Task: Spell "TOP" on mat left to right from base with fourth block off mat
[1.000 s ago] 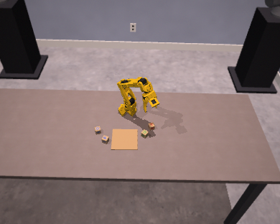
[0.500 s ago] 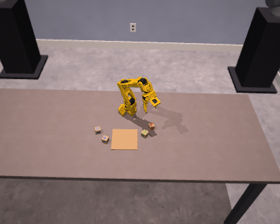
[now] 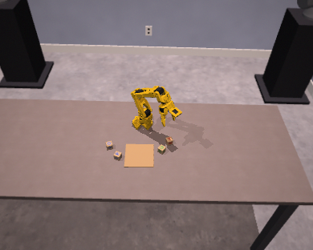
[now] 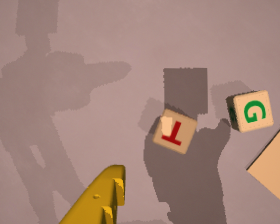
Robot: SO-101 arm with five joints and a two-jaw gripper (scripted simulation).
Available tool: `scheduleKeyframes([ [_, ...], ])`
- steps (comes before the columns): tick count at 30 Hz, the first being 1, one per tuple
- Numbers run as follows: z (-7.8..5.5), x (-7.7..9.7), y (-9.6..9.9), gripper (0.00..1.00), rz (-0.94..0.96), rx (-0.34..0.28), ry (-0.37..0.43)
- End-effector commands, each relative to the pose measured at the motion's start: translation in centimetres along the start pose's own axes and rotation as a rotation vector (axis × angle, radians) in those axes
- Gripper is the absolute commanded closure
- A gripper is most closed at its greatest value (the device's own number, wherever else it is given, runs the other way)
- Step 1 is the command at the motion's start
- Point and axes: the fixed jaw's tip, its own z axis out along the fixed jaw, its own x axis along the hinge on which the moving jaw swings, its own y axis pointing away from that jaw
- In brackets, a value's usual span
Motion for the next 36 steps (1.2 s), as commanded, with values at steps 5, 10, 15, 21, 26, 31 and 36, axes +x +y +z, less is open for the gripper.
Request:
scheduleKeyframes([
  [5, -0.92, -0.88, 0.16, 0.65, -0.161, -0.012, -0.074],
  [10, -0.86, -0.84, 0.10, 0.65, -0.289, -0.006, -0.075],
  [15, -0.82, -0.82, 0.06, 0.65, -0.372, -0.002, -0.076],
  [21, -0.74, -0.77, -0.06, 0.65, -0.554, 0.007, -0.076],
  [26, -0.67, -0.74, -0.19, 0.65, -0.719, 0.015, -0.076],
  [31, -0.63, -0.73, -0.27, 0.65, -0.824, 0.021, -0.075],
  [36, -0.55, -0.72, -0.44, 0.65, -1.007, 0.030, -0.074],
])
